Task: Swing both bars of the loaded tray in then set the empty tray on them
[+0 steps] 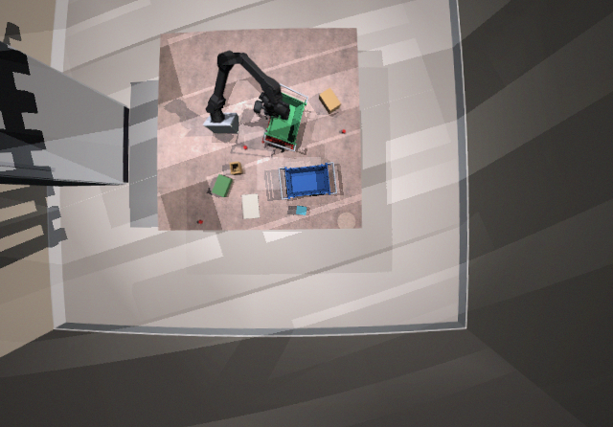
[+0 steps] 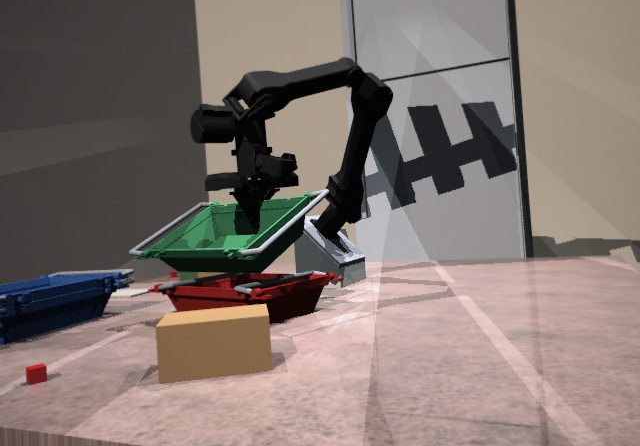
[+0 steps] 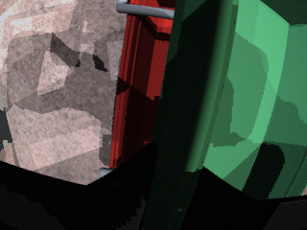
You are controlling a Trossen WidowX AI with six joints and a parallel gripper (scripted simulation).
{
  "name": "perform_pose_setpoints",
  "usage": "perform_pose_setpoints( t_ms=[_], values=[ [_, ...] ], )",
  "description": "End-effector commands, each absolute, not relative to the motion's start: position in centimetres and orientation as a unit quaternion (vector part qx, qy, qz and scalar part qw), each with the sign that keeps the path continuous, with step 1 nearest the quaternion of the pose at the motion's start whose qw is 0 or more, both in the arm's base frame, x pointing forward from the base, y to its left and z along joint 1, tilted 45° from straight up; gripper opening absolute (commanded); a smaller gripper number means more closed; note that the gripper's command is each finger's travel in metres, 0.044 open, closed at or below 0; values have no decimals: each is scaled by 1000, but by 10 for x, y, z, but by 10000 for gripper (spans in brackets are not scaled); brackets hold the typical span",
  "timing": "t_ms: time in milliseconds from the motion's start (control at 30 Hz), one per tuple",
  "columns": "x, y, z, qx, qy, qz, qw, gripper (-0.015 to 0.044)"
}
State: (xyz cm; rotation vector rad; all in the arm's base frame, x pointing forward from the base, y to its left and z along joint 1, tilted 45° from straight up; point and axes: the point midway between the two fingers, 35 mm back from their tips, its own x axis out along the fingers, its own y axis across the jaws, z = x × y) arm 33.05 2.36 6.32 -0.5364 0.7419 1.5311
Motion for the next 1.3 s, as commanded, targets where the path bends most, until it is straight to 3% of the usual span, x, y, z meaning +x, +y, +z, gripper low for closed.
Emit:
perform_pose_setpoints(
  t_ms=[0, 1267],
  values=[
    [332, 26, 62, -235, 320, 663, 635, 0],
    [316, 42, 44, -234, 320, 663, 635, 0]
  ],
)
